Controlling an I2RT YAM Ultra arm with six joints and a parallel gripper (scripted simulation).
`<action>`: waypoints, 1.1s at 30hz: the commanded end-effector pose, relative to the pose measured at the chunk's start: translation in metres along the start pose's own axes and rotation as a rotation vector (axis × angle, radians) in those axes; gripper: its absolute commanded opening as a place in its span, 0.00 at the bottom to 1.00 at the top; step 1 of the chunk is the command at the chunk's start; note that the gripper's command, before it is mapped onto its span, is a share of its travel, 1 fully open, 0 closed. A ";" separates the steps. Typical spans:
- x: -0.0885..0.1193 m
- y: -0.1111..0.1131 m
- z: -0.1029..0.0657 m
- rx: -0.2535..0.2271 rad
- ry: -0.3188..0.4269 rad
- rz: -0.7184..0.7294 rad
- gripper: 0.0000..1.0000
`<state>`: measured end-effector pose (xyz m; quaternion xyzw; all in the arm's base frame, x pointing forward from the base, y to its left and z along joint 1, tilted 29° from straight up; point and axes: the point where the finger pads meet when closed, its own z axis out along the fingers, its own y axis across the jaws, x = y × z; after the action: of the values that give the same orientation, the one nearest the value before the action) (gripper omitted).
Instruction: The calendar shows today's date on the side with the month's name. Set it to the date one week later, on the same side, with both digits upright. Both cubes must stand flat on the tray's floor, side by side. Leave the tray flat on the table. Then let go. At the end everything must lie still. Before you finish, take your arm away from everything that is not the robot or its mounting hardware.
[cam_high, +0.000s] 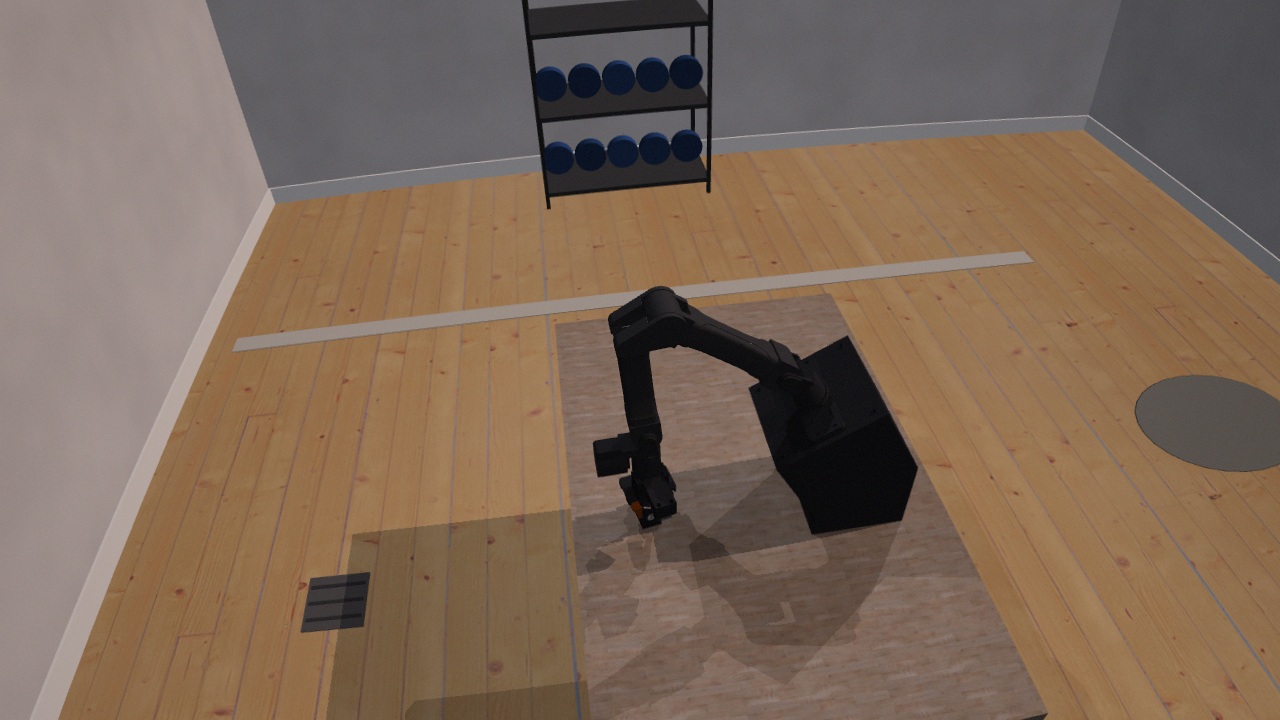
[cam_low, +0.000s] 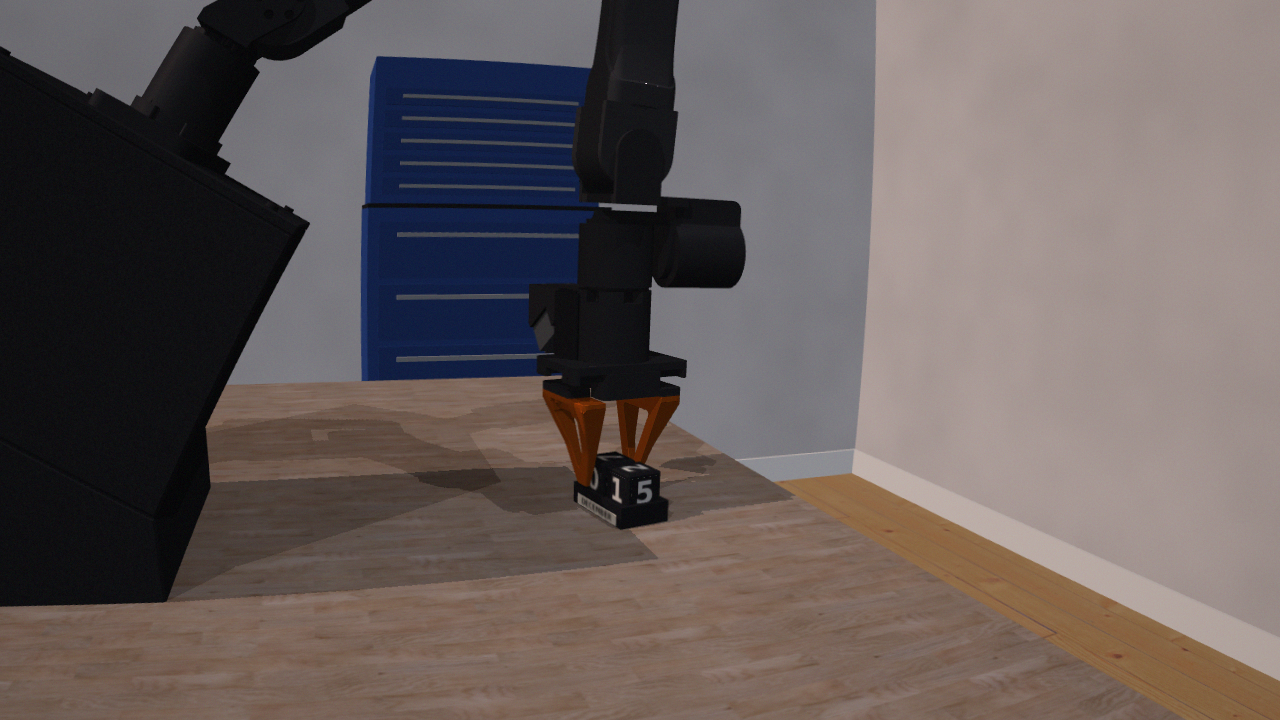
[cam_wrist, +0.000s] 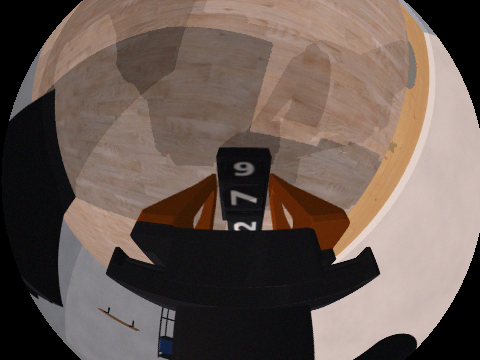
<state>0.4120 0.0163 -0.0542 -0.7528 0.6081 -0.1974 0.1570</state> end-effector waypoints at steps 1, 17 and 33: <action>0.001 -0.004 -0.002 0.011 0.000 0.000 0.45; 0.001 -0.004 -0.002 0.011 0.000 0.000 0.26; 0.001 -0.004 -0.002 0.011 0.000 0.000 0.26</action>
<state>0.4120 0.0163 -0.0542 -0.7528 0.6080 -0.1974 0.1570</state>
